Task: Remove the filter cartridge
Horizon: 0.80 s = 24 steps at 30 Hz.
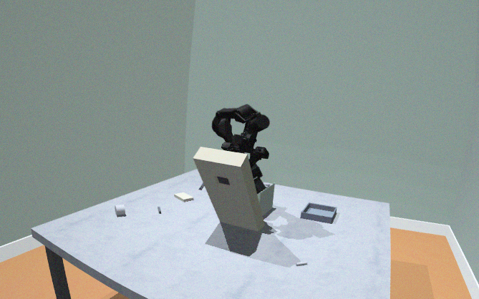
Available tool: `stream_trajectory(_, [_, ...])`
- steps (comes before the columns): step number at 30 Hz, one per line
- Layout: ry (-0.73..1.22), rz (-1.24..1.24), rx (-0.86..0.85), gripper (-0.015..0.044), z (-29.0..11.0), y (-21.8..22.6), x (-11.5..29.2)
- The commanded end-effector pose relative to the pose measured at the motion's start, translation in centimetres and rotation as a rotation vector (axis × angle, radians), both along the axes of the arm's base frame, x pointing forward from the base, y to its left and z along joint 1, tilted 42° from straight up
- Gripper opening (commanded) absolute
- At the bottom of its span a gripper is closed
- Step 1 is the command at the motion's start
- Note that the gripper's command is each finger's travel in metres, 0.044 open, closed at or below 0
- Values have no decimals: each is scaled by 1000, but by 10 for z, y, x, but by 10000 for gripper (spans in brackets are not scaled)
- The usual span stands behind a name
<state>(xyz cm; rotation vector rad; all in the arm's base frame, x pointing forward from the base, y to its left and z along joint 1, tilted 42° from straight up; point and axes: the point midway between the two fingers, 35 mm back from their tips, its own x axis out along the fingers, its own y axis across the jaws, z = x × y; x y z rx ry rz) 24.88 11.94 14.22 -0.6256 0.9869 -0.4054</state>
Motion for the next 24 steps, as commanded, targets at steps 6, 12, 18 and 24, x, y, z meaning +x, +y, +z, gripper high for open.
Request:
stream_trajectory(6, [29, 13, -12, 305, -10, -8, 4])
stream_trajectory(12, [29, 13, -11, 305, -16, -13, 9])
stream_trajectory(18, [28, 13, -11, 305, -22, -19, 14])
stream_trajectory(24, [27, 13, -12, 305, -28, -25, 18])
